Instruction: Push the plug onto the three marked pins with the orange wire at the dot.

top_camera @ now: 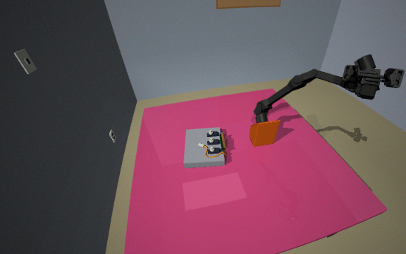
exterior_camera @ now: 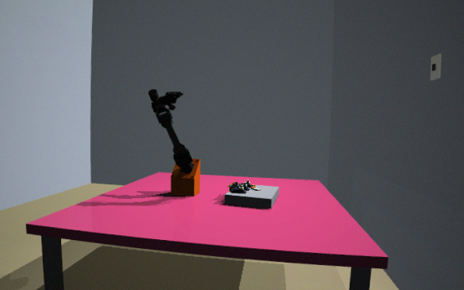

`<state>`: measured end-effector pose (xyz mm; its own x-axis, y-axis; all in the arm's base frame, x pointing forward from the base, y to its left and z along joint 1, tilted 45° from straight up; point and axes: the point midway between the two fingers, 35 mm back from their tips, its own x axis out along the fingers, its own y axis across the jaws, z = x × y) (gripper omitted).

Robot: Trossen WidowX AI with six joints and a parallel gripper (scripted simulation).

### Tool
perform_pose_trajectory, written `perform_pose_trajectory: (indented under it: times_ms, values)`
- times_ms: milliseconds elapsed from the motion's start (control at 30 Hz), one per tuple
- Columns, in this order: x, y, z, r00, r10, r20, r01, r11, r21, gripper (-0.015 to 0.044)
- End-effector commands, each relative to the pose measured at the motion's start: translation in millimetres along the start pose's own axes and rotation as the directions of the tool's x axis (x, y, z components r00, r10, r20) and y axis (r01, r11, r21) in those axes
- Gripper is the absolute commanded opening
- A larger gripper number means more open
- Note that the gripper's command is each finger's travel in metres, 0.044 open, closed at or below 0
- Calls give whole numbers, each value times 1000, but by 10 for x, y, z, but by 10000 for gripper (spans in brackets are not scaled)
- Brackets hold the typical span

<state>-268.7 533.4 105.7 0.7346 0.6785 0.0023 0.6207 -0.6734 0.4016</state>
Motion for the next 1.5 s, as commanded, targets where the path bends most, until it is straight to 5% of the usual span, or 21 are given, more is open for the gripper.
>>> perform_pose_trajectory:
  times_ms: [0, 333, 667, 1467]
  values:
    - [11, 3, -3, 1000, 0, 0, 0, 1000, 0, 374]
    - [175, 15, -41, 1000, -19, -13, 19, 999, -48, 115]
    - [359, 69, -133, 999, -42, -26, 38, 989, -146, 115]
    - [2507, 1836, -524, 993, 113, 25, -70, 760, -646, 115]
